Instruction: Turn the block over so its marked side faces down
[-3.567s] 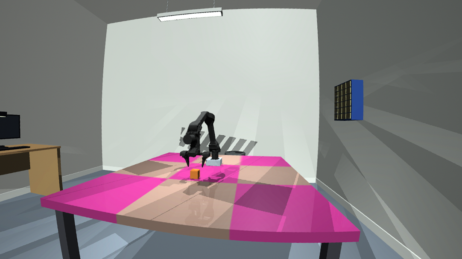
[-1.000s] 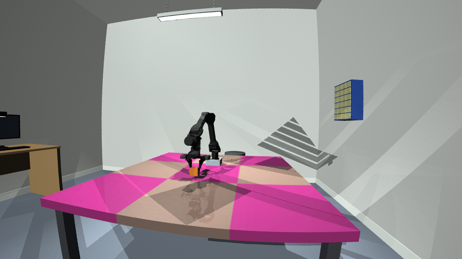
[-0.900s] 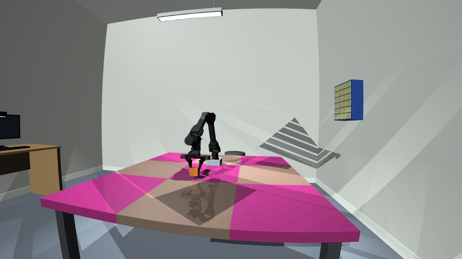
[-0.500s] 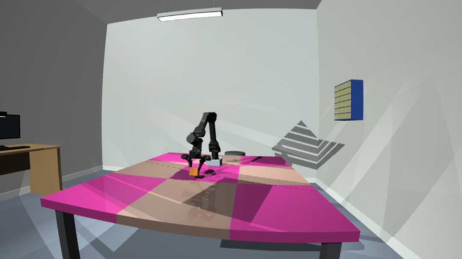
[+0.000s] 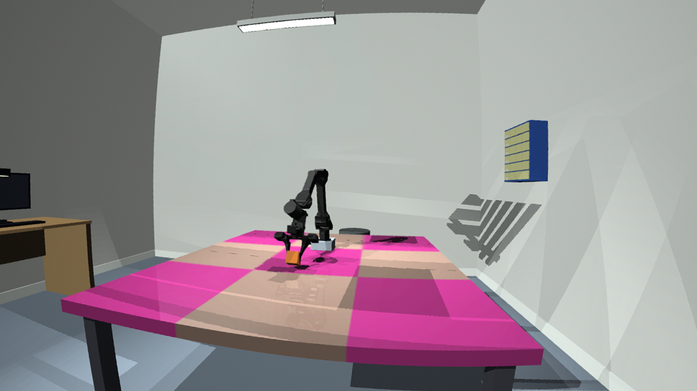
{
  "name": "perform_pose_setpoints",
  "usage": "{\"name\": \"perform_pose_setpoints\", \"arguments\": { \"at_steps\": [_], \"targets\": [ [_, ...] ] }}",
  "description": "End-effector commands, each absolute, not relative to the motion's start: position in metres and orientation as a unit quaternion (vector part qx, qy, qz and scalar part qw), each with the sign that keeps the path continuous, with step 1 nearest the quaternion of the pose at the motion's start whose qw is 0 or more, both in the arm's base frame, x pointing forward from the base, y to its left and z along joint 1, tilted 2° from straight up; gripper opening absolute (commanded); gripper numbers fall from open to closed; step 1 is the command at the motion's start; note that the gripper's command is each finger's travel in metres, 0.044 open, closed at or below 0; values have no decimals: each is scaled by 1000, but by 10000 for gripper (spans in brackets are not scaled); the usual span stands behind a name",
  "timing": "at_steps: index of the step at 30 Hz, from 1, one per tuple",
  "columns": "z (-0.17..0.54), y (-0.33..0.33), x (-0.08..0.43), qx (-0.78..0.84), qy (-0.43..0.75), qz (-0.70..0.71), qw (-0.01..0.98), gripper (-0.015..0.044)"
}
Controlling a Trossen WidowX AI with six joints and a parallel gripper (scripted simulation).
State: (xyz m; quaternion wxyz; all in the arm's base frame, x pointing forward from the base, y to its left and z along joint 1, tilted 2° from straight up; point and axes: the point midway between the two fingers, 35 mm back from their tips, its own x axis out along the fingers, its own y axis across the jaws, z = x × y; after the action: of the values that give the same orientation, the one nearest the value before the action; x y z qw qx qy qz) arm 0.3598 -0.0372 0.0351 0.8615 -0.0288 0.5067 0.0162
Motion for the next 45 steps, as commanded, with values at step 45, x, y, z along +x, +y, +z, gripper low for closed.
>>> {"name": "perform_pose_setpoints", "arguments": {
  "at_steps": [45],
  "targets": [
    [11,-38,359,-24,242,26,970,0]
  ]
}}
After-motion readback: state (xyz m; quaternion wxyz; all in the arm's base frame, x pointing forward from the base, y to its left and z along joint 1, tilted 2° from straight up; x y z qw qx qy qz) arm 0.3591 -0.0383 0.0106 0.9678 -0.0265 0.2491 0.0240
